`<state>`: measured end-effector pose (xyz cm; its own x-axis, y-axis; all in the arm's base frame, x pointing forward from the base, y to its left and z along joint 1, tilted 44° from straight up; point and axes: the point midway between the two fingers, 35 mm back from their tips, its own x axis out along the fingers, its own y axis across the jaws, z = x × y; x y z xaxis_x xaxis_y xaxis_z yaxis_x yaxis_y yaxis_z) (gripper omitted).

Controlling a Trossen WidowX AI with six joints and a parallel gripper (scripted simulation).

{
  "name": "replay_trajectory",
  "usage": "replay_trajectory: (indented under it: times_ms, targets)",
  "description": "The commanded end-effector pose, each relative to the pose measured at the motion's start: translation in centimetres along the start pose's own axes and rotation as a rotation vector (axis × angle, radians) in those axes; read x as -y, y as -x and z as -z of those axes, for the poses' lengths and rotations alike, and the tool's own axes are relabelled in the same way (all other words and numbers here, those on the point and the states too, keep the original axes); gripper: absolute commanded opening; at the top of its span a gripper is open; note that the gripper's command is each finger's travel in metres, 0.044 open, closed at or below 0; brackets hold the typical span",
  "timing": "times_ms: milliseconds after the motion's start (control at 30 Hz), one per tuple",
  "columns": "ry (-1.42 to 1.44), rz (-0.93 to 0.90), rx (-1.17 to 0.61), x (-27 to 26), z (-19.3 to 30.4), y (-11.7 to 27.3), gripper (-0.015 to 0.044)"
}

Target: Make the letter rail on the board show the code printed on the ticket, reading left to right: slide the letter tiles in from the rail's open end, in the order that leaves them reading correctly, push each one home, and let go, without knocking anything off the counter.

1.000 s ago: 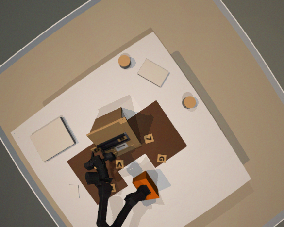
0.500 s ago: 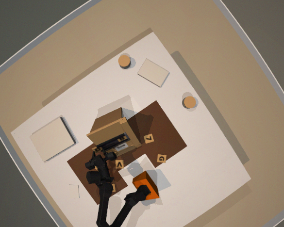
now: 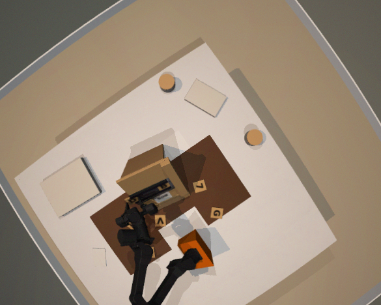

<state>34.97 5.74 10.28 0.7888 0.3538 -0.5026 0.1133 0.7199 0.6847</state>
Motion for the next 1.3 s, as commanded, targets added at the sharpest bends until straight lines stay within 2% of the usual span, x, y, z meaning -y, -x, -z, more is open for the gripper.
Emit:
replay_trajectory:
  times_ms: [0, 1267]
  targets:
    - [0.004, -0.001, -0.001, 0.3, 0.0, 0.0, 0.0000]
    - [0.005, 0.000, -0.001, 1.9, 0.0, 0.0, 0.0000]
